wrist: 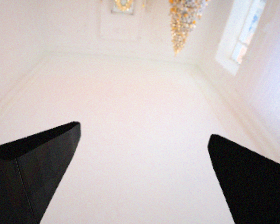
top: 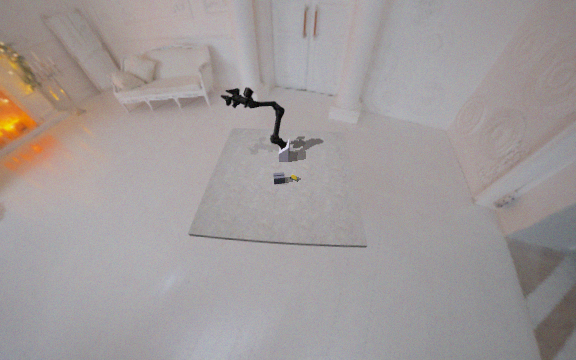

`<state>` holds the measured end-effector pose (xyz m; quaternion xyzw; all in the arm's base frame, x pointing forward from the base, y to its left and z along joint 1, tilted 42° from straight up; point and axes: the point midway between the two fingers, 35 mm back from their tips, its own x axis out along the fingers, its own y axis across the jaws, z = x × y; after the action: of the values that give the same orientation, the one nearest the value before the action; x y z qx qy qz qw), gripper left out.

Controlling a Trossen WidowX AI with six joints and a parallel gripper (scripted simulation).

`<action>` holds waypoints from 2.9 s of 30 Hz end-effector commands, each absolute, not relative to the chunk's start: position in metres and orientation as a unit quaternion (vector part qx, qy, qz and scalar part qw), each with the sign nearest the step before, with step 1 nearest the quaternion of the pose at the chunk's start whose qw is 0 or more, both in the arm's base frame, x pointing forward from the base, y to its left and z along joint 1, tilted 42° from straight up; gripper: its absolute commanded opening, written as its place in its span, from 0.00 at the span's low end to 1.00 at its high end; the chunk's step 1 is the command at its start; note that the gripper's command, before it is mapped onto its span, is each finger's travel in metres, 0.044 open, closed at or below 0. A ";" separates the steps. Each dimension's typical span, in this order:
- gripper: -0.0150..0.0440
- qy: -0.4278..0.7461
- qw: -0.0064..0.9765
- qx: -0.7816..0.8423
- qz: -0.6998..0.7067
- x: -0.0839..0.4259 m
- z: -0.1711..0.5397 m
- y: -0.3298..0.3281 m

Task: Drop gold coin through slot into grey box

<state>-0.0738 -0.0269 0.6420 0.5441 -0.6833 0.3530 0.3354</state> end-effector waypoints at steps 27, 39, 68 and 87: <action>0.53 -0.357 0.672 0.618 -0.199 0.277 0.504 -0.164; 0.53 -0.101 0.805 0.513 -0.279 0.386 0.385 -0.117; 0.53 0.642 0.649 -0.408 0.011 0.349 -0.013 0.097; 0.53 0.684 0.423 -0.575 0.147 0.283 -0.081 0.078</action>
<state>0.2850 0.0800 -0.0764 0.5713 -0.6853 -0.1450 -0.4276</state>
